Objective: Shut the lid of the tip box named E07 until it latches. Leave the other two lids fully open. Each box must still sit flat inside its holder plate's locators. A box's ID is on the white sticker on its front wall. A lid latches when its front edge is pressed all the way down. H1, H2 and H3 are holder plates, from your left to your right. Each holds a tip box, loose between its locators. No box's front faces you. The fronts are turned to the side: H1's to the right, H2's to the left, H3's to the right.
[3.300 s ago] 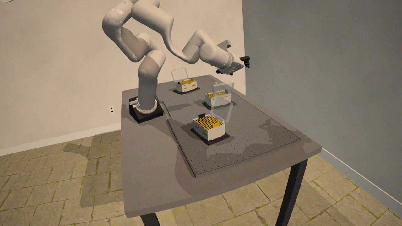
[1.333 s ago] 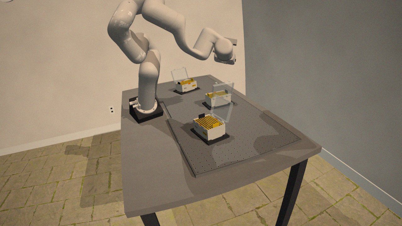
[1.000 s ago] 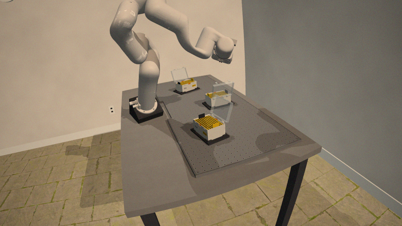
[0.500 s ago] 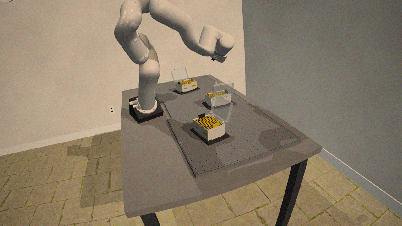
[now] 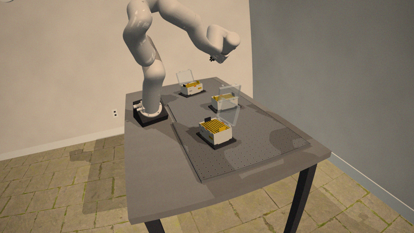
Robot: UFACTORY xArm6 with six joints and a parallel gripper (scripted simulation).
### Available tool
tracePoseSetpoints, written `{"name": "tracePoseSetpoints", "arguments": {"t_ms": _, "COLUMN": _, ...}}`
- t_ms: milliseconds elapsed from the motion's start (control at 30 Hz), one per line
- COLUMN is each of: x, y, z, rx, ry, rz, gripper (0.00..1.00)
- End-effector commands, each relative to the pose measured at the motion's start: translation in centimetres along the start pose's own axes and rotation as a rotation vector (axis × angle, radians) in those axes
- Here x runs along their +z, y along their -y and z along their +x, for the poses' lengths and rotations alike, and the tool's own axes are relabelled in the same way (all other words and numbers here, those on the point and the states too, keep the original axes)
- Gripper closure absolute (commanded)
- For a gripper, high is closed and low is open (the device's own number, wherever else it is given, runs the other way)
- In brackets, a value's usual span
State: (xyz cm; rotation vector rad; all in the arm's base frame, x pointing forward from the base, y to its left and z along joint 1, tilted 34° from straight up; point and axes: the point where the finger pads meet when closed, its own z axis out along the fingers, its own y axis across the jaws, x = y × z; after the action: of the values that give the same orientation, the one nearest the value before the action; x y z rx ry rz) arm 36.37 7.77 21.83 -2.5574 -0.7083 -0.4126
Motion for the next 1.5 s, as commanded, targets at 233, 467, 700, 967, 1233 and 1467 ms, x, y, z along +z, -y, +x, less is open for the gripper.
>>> {"name": "tracePoseSetpoints", "arguments": {"t_ms": 233, "x": 2.7, "y": 2.5, "z": -0.9, "rx": 0.155, "ry": 0.134, "rz": 0.027, "gripper": 1.00}}
{"name": "tracePoseSetpoints", "arguments": {"t_ms": 467, "x": 4.6, "y": 4.4, "z": -2.0, "rx": 0.279, "ry": 0.248, "rz": 0.022, "gripper": 1.00}}
{"name": "tracePoseSetpoints", "arguments": {"t_ms": 700, "x": 6.0, "y": 5.9, "z": -3.0, "rx": 0.376, "ry": 0.338, "rz": -0.004, "gripper": 1.00}}
{"name": "tracePoseSetpoints", "arguments": {"t_ms": 967, "x": 7.8, "y": 7.7, "z": -4.6, "rx": 0.492, "ry": 0.446, "rz": -0.062, "gripper": 1.00}}
{"name": "tracePoseSetpoints", "arguments": {"t_ms": 1233, "x": 8.9, "y": 9.0, "z": -5.9, "rx": 0.580, "ry": 0.524, "rz": -0.128, "gripper": 1.00}}
{"name": "tracePoseSetpoints", "arguments": {"t_ms": 1467, "x": 10.1, "y": 10.4, "z": -7.6, "rx": 0.684, "ry": 0.607, "rz": -0.233, "gripper": 1.00}}
